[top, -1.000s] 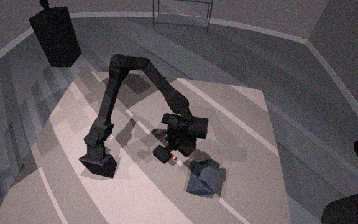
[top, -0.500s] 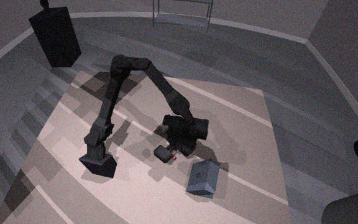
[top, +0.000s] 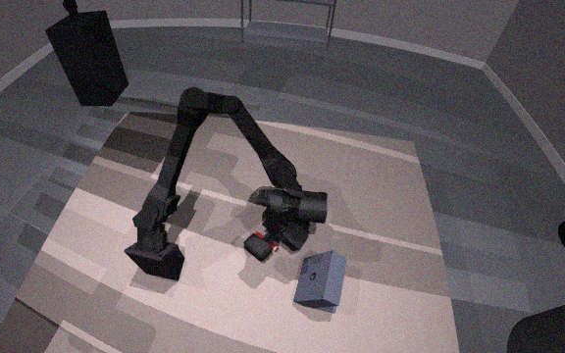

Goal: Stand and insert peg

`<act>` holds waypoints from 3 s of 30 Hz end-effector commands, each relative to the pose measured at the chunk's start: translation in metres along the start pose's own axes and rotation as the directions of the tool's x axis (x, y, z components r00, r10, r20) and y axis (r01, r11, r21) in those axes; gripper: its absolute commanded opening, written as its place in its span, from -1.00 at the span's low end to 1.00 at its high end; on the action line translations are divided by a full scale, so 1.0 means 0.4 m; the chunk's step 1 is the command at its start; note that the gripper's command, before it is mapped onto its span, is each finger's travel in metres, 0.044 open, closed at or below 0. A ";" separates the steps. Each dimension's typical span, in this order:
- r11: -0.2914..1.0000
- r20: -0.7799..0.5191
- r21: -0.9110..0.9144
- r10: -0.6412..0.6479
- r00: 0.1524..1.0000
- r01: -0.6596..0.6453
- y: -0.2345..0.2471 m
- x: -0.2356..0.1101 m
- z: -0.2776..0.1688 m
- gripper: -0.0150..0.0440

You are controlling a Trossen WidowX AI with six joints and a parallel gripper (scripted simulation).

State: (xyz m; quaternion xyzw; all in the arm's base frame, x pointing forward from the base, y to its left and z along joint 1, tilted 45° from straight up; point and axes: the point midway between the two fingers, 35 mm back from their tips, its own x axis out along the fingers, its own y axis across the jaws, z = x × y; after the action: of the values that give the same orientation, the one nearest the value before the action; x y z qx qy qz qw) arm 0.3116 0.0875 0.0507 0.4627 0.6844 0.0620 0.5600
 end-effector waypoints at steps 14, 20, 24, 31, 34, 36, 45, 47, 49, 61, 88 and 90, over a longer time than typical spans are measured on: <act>1.000 -0.005 0.010 0.006 1.000 -0.006 -0.003 0.072 -0.005 1.00; 1.000 -0.006 0.011 0.008 1.000 -0.008 -0.003 0.095 -0.008 1.00; 1.000 -0.007 0.011 0.008 1.000 -0.008 -0.003 0.100 -0.009 0.91; 1.000 -0.007 0.011 0.008 1.000 -0.008 -0.003 0.100 -0.009 0.29; 1.000 -0.007 0.011 0.008 1.000 -0.008 -0.003 0.100 -0.009 0.02; 1.000 -0.007 0.011 0.008 1.000 -0.008 -0.003 0.100 -0.009 -0.12; 1.000 -0.007 0.011 0.008 1.000 -0.008 -0.003 0.100 -0.009 -0.12; 1.000 -0.007 0.011 0.008 1.000 -0.008 -0.003 0.100 -0.009 -0.14; 1.000 -0.007 0.011 0.008 1.000 -0.008 -0.003 0.100 -0.009 -0.19; 1.000 -0.005 0.010 0.008 1.000 -0.008 -0.003 0.100 -0.009 -0.32; 1.000 0.225 0.008 0.004 0.974 -0.006 -0.003 0.063 -0.034 -0.32; 1.000 0.242 0.008 0.003 0.970 -0.006 -0.003 0.061 -0.036 -0.32</act>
State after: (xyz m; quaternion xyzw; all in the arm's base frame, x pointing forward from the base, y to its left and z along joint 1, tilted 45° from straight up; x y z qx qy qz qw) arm 0.3021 0.1115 0.0360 0.4693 0.6214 0.0126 0.6272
